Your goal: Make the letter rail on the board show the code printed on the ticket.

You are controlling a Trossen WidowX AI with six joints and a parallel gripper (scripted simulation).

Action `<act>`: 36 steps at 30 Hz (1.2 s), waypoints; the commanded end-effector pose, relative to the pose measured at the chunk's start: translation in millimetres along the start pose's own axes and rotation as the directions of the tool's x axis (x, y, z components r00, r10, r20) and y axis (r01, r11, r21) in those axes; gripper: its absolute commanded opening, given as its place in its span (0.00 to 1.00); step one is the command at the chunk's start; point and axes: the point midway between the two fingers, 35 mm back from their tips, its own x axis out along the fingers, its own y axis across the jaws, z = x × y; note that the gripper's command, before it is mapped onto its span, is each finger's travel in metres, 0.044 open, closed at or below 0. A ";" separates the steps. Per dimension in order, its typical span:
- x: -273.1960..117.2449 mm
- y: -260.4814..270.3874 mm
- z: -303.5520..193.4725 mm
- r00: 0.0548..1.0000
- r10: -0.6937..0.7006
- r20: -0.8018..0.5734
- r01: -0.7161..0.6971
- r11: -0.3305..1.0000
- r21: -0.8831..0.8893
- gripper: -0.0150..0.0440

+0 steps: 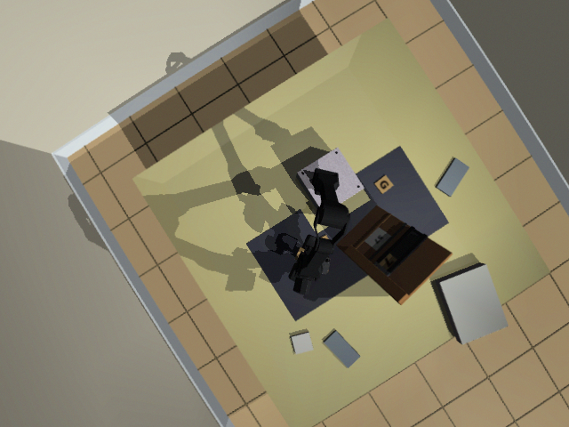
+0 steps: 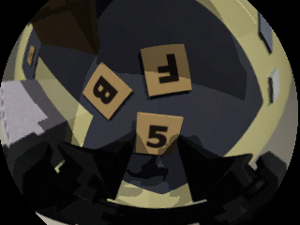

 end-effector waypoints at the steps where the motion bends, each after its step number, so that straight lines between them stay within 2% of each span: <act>1: -3.1 -1.3 0.1 1.000 -0.008 -0.001 0.008 1.000 0.003 0.25; 36: -9.0 -1.8 0.5 1.000 -0.008 -0.001 0.008 1.000 0.003 0.25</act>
